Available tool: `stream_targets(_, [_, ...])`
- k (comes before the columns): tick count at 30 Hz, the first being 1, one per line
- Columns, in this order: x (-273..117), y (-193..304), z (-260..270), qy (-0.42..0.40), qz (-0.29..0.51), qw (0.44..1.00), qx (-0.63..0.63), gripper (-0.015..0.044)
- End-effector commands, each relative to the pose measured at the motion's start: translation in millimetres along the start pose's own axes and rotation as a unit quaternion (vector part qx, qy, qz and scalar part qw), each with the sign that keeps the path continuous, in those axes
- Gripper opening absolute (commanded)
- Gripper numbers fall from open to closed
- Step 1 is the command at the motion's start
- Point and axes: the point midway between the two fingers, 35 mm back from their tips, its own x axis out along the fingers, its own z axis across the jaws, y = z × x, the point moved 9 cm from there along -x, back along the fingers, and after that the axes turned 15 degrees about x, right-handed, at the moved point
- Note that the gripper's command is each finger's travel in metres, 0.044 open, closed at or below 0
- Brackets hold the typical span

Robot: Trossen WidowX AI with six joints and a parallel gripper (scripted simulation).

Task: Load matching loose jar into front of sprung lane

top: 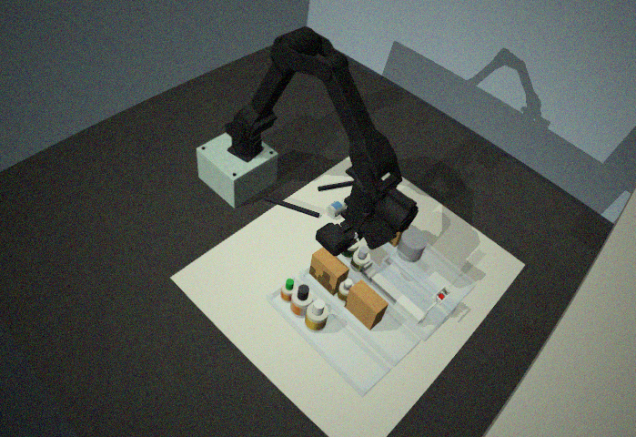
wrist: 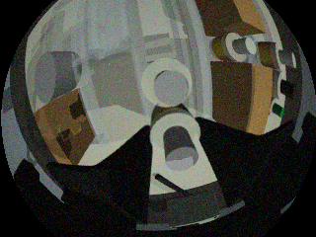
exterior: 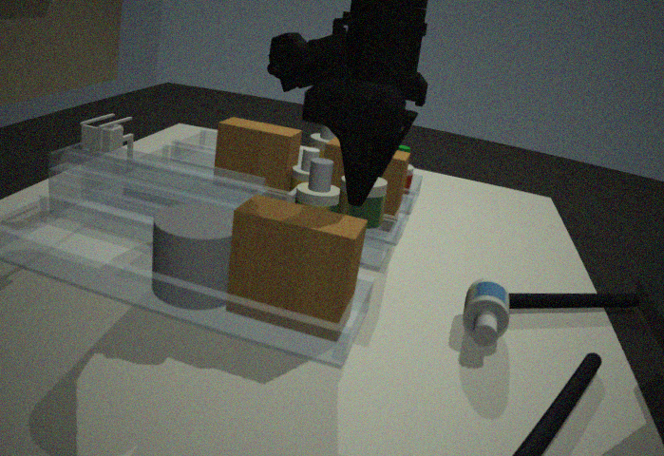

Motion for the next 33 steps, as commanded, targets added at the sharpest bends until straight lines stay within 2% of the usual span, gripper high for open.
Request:
stream_targets(1, [1.6, -3.3, 0.7, -0.001, -0.011, 1.0, -0.002, 0.0])
stream_targets(33, [12.4, -1.9, 0.3, -0.001, -0.011, 1.0, -0.002, 0.0])
